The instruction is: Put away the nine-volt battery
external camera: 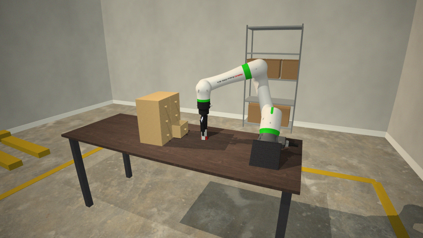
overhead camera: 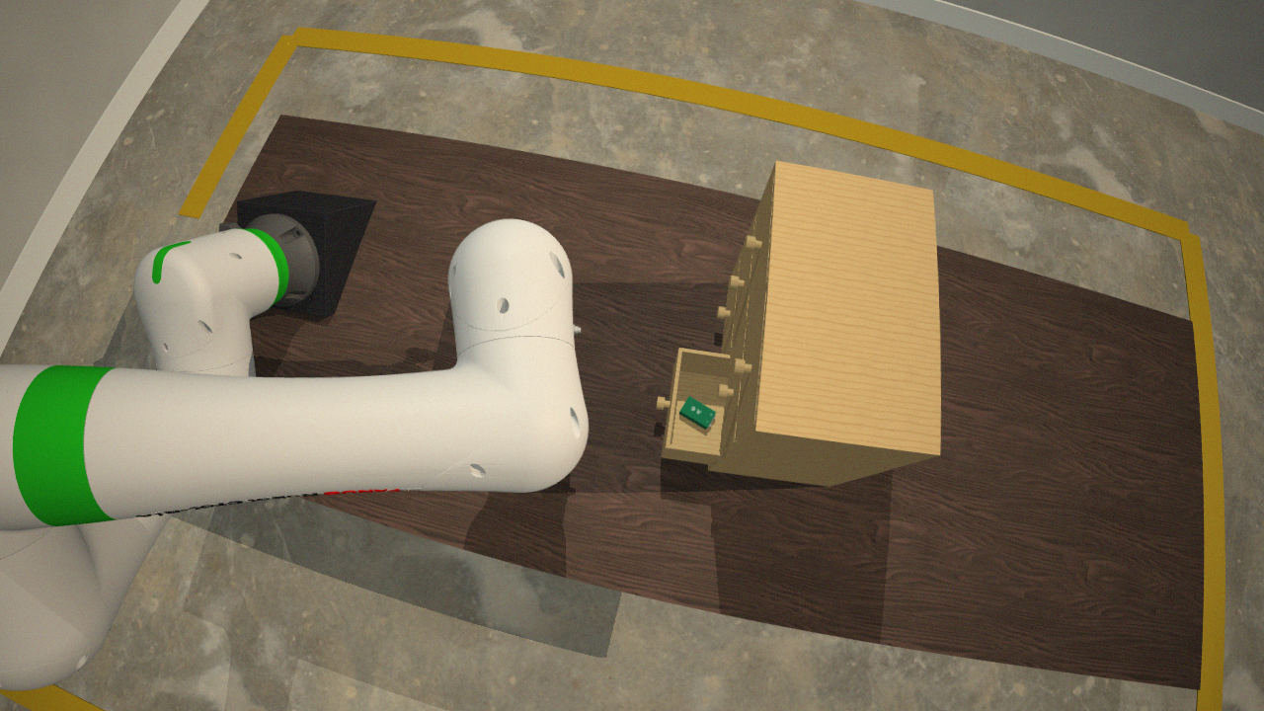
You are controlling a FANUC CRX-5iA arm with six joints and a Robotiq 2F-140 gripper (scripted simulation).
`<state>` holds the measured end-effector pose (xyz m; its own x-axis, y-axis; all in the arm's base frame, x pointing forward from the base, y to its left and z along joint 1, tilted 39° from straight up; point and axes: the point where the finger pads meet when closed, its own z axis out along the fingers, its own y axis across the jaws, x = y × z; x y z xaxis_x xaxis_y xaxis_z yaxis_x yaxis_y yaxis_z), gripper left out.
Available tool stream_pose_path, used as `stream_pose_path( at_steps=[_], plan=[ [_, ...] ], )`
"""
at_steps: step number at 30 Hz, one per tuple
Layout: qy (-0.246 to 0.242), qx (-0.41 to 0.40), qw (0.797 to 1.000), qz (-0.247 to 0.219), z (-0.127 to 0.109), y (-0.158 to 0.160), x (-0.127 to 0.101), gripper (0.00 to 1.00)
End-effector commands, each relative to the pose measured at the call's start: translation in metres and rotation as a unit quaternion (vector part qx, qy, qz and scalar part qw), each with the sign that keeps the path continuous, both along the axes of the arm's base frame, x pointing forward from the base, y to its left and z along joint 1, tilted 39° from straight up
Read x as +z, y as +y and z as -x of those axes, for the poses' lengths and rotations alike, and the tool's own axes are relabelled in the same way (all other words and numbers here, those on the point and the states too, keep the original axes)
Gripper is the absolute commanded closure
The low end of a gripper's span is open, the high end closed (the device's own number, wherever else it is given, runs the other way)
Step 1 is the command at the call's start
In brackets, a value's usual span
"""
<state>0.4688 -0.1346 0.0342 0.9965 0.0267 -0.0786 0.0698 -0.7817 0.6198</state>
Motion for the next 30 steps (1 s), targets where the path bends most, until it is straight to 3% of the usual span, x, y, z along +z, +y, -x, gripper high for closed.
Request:
stream_pose_path(
  at_steps=[1,21,22,30],
  plan=[
    [0.0,0.0,1.0,0.0,0.0,-0.0014,-0.0019,0.74],
    [0.0,0.0,1.0,0.0,0.0,-0.0014,-0.0019,0.74],
    [0.0,0.0,1.0,0.0,0.0,-0.0014,-0.0019,0.86],
    [0.0,0.0,1.0,0.0,0.0,-0.0014,-0.0019,0.86]
  ],
)
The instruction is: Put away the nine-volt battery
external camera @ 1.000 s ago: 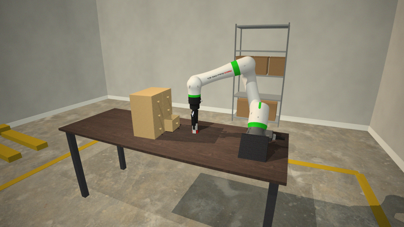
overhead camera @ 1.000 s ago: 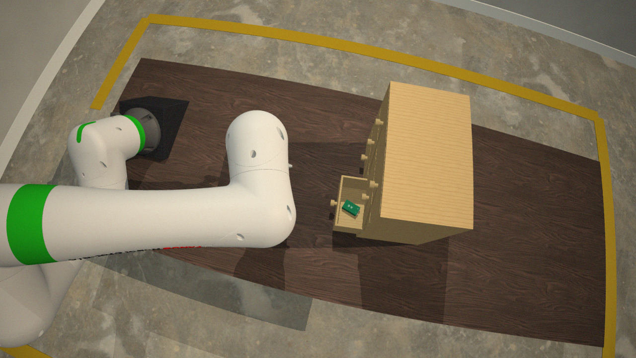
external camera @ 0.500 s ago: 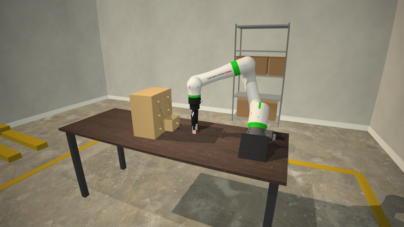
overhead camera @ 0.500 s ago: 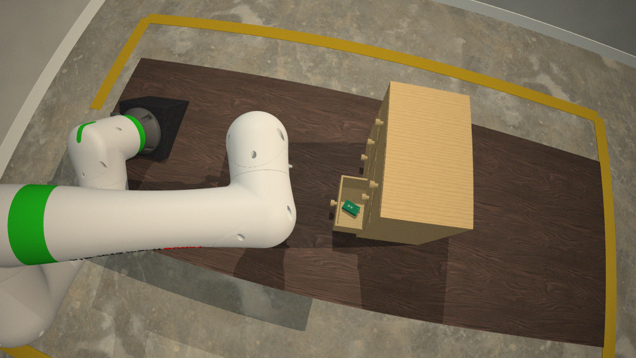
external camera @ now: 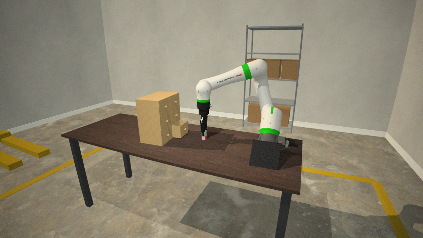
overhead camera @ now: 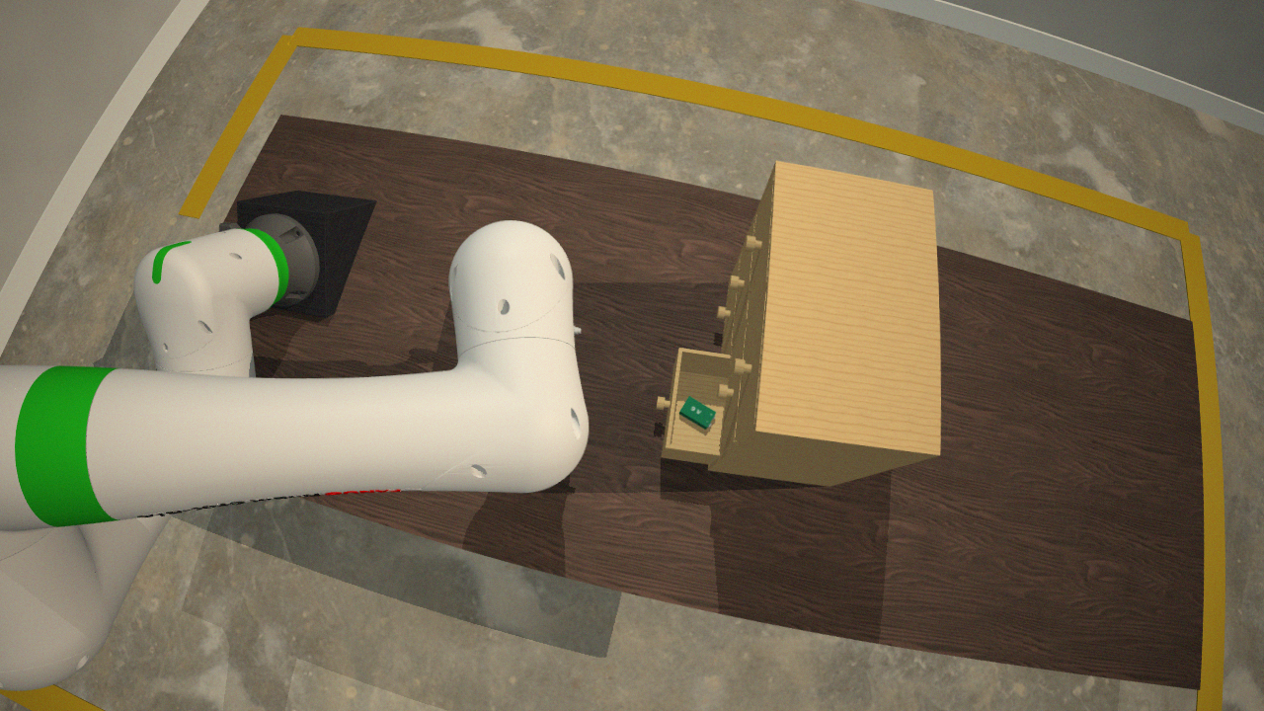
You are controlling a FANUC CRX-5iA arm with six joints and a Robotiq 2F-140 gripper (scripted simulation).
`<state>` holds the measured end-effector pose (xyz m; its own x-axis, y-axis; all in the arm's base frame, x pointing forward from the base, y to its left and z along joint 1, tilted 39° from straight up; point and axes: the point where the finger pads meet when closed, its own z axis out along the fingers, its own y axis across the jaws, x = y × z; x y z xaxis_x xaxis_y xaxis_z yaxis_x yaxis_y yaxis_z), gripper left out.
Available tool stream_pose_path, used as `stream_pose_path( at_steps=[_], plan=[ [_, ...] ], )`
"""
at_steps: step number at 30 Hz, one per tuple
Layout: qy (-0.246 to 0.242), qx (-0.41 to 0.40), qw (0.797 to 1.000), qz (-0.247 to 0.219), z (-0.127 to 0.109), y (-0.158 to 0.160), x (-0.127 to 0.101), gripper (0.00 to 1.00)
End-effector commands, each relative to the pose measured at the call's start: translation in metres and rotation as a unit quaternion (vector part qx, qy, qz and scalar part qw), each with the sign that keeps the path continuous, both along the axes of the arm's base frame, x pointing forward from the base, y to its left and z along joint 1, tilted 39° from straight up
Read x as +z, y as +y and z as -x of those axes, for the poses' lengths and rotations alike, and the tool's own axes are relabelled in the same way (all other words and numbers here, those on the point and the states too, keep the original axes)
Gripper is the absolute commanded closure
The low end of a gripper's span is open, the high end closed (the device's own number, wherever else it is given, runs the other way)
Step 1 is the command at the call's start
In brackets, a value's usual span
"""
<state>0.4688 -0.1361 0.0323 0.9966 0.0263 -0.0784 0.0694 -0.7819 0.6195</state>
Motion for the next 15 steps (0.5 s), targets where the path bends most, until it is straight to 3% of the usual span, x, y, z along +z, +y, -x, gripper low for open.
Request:
stream_pose_path(
  at_steps=[1,15],
  plan=[
    [0.0,0.0,1.0,0.0,-0.0001,0.0001,0.0,0.86],
    [0.0,0.0,1.0,0.0,-0.0002,0.0013,0.0016,0.86]
  ],
)
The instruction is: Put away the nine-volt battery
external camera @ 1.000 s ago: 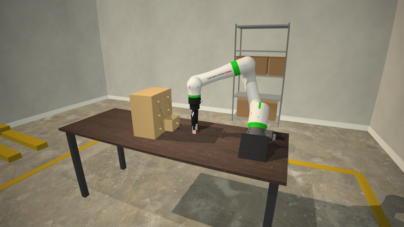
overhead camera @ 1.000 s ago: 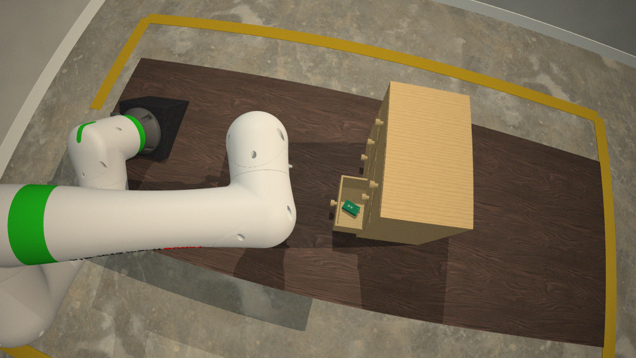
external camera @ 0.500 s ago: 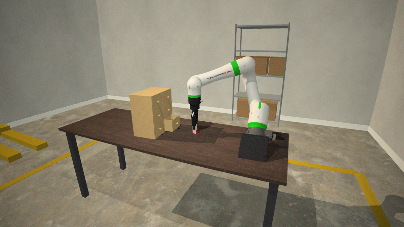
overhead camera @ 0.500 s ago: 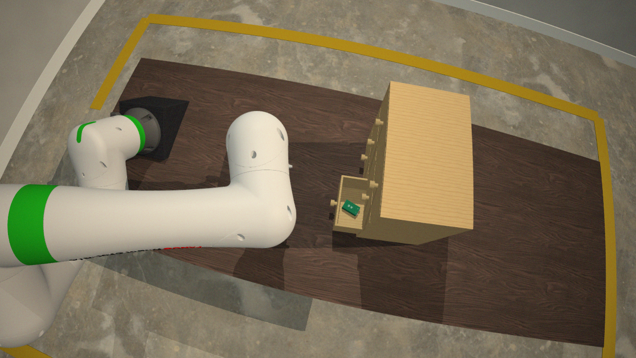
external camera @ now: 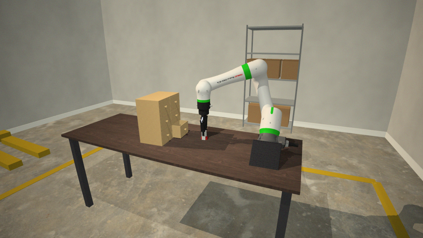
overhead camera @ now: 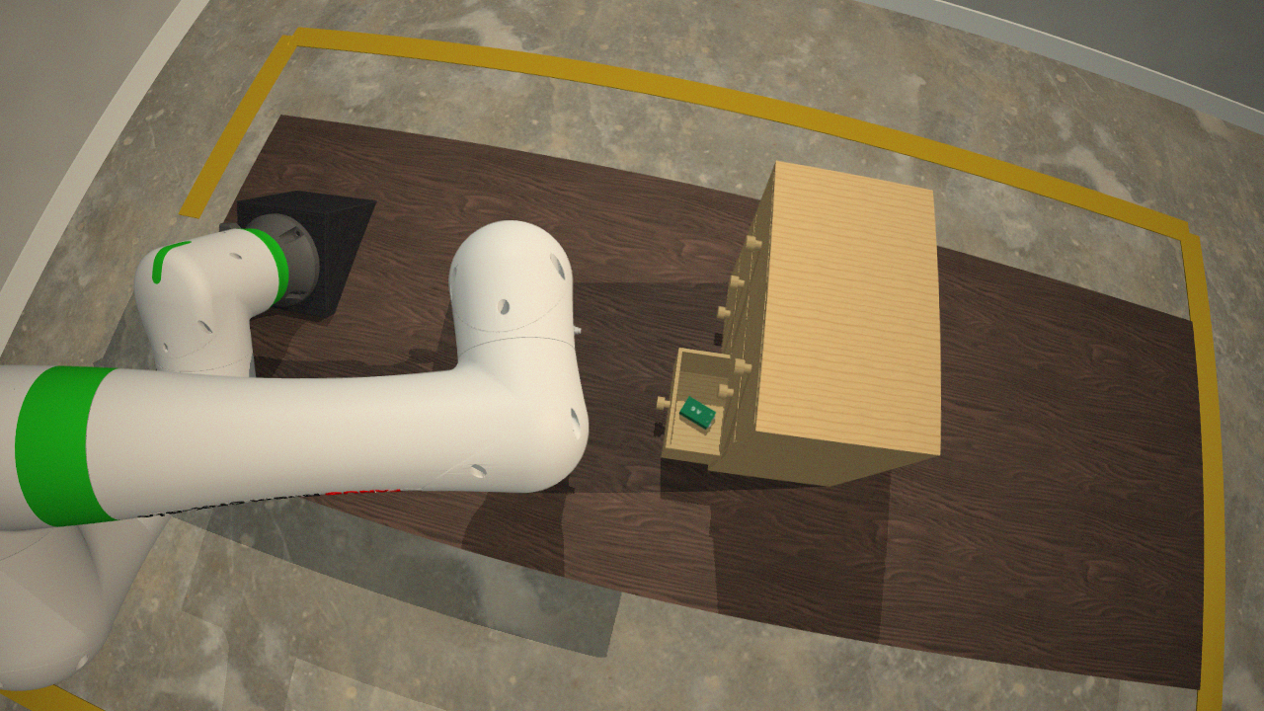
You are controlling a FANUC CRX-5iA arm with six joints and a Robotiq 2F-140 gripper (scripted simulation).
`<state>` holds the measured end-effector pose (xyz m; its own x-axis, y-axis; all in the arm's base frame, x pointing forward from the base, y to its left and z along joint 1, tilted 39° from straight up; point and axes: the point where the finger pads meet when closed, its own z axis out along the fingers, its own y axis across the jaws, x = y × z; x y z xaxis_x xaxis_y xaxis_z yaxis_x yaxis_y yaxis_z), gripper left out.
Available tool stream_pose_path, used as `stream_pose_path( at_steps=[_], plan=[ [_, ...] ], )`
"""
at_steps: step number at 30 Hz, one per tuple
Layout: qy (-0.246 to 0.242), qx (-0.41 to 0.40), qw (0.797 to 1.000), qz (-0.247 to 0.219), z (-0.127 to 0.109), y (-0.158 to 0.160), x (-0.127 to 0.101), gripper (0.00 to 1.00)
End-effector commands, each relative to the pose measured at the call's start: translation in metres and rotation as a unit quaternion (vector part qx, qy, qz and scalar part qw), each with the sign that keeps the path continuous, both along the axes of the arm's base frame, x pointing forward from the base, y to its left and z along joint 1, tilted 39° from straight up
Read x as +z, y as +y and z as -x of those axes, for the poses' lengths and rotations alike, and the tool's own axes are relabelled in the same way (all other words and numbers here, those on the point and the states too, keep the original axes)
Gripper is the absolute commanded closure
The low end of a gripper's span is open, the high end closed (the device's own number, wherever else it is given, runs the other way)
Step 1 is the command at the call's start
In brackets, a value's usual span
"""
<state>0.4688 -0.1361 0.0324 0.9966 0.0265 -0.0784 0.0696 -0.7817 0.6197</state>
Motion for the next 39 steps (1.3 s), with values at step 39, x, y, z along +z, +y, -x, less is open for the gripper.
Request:
stream_pose_path(
  at_steps=[39],
  plan=[
    [-0.027,-0.034,0.999,0.002,-0.035,0.034,0.119,0.86]
  ],
)
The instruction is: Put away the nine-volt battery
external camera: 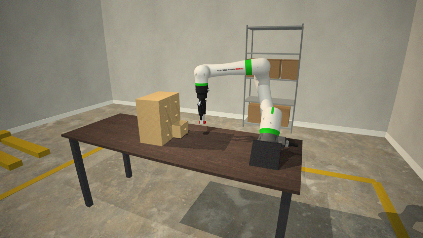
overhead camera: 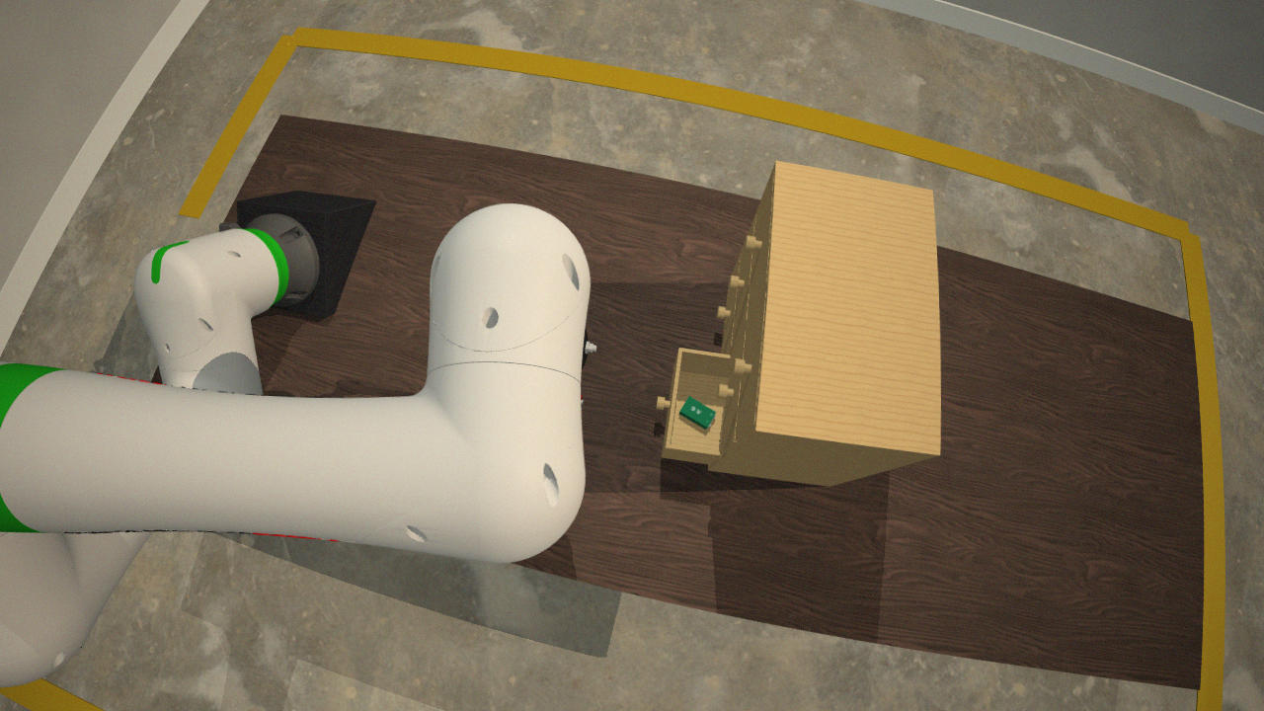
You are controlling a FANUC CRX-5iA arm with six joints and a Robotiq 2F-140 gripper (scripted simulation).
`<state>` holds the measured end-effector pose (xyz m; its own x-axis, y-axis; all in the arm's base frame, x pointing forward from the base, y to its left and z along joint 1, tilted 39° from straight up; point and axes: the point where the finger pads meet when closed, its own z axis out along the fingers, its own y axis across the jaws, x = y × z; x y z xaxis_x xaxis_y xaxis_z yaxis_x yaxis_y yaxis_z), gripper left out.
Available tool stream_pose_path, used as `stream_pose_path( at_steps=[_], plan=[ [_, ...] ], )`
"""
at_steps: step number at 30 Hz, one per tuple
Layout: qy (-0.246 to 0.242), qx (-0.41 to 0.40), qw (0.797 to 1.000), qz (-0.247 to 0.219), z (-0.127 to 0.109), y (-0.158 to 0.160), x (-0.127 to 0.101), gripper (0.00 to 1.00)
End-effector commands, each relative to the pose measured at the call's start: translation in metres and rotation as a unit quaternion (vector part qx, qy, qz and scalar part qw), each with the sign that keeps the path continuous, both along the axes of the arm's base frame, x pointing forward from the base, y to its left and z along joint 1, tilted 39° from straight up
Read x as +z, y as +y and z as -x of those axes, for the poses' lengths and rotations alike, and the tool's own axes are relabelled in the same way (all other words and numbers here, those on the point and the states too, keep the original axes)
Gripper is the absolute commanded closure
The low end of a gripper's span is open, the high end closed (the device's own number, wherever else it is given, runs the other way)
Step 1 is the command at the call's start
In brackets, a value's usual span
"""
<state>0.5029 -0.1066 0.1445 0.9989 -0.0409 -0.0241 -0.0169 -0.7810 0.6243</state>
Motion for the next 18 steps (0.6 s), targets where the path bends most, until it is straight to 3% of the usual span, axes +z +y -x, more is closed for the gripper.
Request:
stream_pose_path(
  at_steps=[1,13,18],
  plan=[
    [0.0,0.0,1.0,0.0,-0.0006,0.0069,0.0092,0.86],
    [-0.001,0.0,1.0,0.0,-0.0012,0.0147,0.0189,0.86],
    [-0.037,0.03,0.999,0.0,-0.0001,0.0149,0.0174,0.86]
  ],
)
